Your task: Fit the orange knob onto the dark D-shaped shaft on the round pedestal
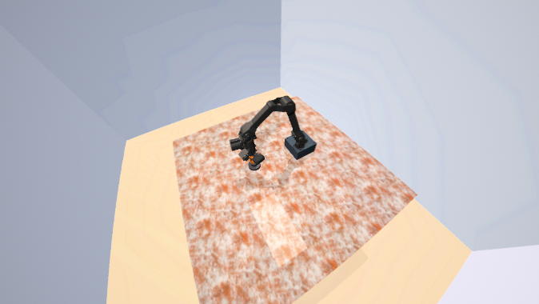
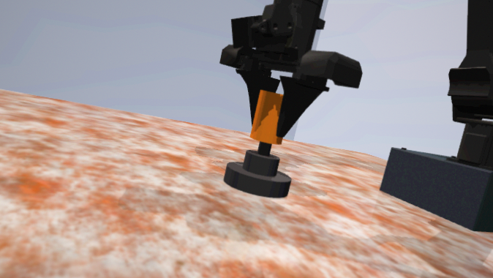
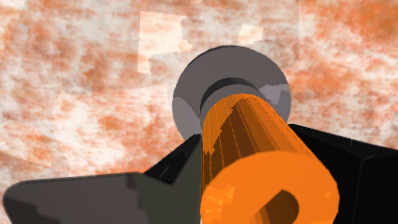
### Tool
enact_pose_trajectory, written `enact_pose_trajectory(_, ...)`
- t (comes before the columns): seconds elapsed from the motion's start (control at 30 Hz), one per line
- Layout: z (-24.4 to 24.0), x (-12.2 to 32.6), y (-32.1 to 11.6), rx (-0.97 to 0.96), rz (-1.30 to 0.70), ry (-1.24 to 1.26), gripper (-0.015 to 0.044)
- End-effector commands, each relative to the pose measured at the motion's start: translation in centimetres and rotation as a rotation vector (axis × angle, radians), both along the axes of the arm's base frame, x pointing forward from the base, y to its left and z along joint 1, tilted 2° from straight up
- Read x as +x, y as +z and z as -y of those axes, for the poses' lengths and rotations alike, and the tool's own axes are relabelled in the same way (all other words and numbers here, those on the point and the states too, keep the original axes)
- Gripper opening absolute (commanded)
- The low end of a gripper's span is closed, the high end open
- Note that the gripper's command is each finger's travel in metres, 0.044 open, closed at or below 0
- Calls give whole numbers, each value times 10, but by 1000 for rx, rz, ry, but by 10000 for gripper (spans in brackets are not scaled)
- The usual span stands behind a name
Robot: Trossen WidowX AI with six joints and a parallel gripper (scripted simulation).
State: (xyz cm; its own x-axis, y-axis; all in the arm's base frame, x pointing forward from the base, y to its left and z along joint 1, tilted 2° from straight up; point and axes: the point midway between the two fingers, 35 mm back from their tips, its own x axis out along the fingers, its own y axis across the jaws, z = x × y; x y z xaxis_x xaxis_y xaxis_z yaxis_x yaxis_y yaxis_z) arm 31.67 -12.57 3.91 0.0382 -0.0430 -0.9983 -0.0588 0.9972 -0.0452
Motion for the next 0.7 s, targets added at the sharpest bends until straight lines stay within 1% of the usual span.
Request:
enact_pose_trajectory(0.0, -1, -1, 4, 3, 4, 3, 0)
enact_pose_trajectory(0.1, -1, -1, 4, 1, 2, 57, 0)
enact_pose_trajectory(0.23, -2, -4, 5, -5, -4, 202, 0)
enact_pose_trajectory(0.67, -1, -2, 5, -5, -5, 212, 0)
